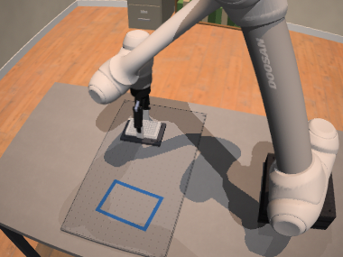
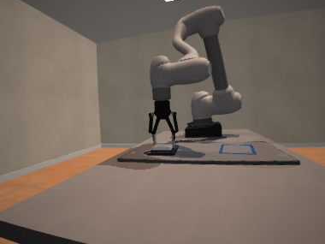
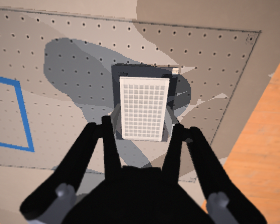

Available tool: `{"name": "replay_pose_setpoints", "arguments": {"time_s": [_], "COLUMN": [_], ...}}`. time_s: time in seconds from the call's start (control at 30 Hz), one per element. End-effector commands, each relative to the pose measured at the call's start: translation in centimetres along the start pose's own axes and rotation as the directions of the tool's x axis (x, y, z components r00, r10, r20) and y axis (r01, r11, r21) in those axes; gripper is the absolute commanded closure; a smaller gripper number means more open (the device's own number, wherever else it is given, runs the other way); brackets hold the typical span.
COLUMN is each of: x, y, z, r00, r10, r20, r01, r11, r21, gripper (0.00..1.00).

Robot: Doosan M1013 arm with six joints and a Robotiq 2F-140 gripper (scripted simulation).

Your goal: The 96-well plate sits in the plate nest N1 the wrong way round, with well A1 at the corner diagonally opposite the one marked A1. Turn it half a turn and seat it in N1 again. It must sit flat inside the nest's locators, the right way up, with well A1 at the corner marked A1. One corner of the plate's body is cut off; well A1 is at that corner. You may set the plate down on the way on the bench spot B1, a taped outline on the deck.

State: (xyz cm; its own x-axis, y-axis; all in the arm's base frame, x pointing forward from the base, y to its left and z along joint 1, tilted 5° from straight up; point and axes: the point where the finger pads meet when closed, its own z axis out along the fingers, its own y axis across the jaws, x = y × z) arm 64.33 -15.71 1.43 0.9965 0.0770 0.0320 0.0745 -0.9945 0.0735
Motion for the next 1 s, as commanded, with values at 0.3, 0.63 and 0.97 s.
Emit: {"name": "replay_pose_setpoints", "arguments": {"time_s": [0.3, 0.63, 0.97], "x": [0.0, 0.0, 0.0], "y": [0.0, 0.0, 0.0], "z": [-1.6, -2.9, -4.6], "r00": [1.0, 1.0, 1.0], "r10": [0.0, 0.0, 0.0], "r20": [0.0, 0.0, 0.0], "r01": [0.0, 0.0, 0.0], "r11": [1.0, 1.0, 1.0], "r21": [0.0, 0.0, 0.0], "gripper": [1.0, 1.0, 1.0]}}
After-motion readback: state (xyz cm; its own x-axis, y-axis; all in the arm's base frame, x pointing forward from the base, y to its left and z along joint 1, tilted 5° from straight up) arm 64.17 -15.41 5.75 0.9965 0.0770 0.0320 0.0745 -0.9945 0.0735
